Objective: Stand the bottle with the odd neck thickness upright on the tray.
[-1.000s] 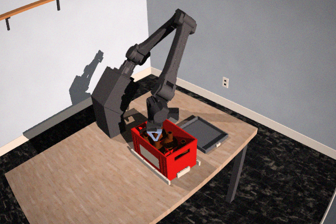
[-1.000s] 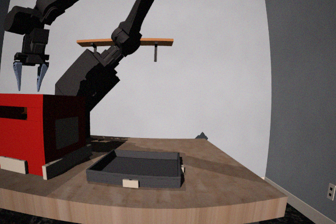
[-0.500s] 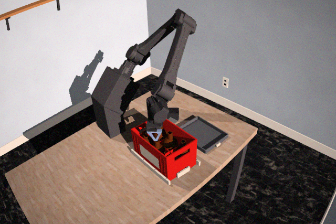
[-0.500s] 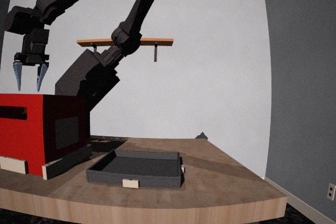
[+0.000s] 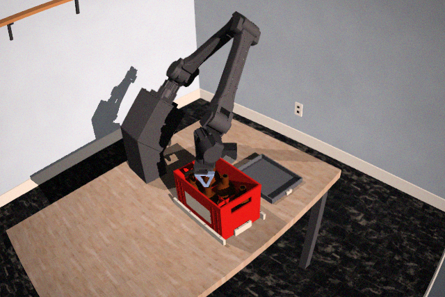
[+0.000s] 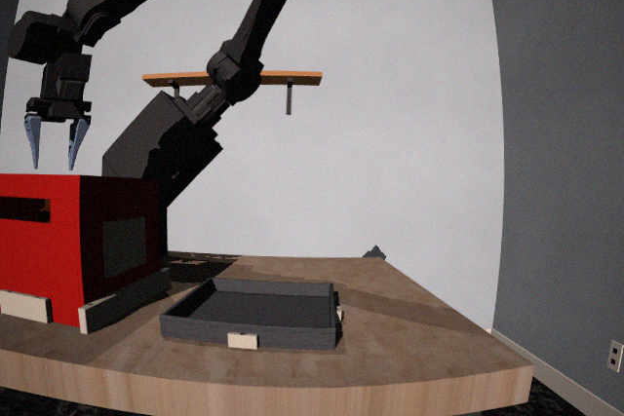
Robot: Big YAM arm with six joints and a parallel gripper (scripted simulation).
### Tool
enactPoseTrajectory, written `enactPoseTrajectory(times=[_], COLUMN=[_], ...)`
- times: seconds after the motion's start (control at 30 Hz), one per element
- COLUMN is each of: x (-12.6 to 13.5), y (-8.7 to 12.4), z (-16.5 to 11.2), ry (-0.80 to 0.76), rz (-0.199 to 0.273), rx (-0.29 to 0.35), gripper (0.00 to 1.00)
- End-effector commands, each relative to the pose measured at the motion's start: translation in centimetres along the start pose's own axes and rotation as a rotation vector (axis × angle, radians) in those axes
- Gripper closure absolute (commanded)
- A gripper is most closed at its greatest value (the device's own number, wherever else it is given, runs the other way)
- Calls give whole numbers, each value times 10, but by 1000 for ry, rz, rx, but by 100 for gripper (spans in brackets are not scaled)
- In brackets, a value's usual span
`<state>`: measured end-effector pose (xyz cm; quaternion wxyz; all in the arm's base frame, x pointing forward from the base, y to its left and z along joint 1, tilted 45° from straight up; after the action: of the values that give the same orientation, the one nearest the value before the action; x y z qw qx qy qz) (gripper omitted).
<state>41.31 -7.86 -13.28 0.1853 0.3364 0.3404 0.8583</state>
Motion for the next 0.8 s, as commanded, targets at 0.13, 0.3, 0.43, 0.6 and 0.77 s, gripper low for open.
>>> enactPoseTrajectory(times=[0.13,0.3,0.43,0.6,0.77], x=[-18,-18,-18,-17,-17], y=[3,3,3,3,1], z=[-4,-4,-4,-4,-3], ry=[6,6,6,6,7], rz=[-24,-24,-24,-24,-23], rx=[-13,-13,-13,-13,-11], gripper=[39,39,39,39,39])
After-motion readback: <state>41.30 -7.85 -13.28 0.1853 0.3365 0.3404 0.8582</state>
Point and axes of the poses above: the point where the finger pads meet when closed, its own y axis back along the fingers, its own x axis across the jaws, z = x × y, the point moved 4 cm from there along y, back along the fingers, and after that the axes turned 6 degrees about y, right-handed, at the moved point
